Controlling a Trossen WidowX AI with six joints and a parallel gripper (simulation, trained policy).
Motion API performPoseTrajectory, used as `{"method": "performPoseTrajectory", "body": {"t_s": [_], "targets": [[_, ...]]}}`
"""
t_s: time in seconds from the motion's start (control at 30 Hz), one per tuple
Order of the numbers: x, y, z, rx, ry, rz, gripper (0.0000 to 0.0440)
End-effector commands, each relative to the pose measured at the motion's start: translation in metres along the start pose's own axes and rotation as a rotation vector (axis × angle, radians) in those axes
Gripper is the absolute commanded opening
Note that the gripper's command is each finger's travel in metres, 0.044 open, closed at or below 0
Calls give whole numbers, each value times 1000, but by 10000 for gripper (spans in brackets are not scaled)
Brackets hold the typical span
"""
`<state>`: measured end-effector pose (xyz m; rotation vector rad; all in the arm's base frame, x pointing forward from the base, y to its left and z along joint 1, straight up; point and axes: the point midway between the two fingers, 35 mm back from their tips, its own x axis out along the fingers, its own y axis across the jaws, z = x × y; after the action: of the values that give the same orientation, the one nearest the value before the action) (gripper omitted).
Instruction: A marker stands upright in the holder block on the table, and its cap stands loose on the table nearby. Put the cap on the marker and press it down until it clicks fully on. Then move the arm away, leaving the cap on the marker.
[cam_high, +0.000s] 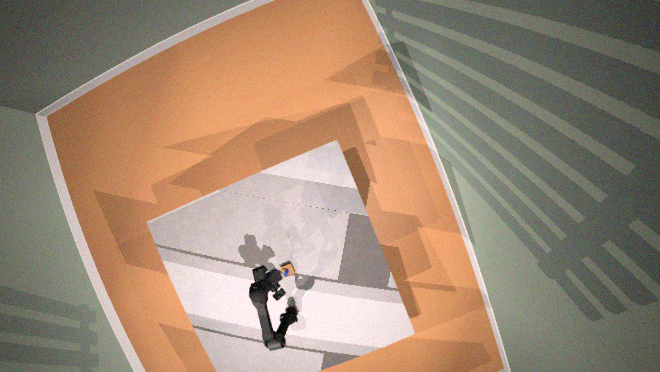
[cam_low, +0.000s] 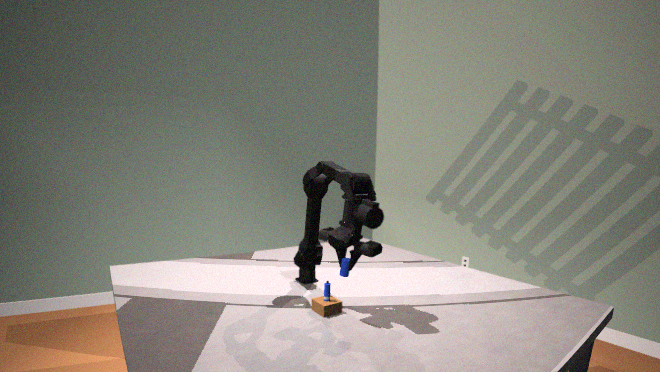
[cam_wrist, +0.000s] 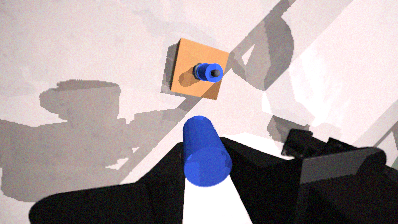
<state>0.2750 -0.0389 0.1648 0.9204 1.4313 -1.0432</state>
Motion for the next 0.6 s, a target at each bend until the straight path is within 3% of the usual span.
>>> {"method": "performPoseTrajectory", "body": {"t_s": [0.0,0.57], "targets": [[-2,-6,9,18,2,2,46],[2,-27,45,118,21,16,13]]}}
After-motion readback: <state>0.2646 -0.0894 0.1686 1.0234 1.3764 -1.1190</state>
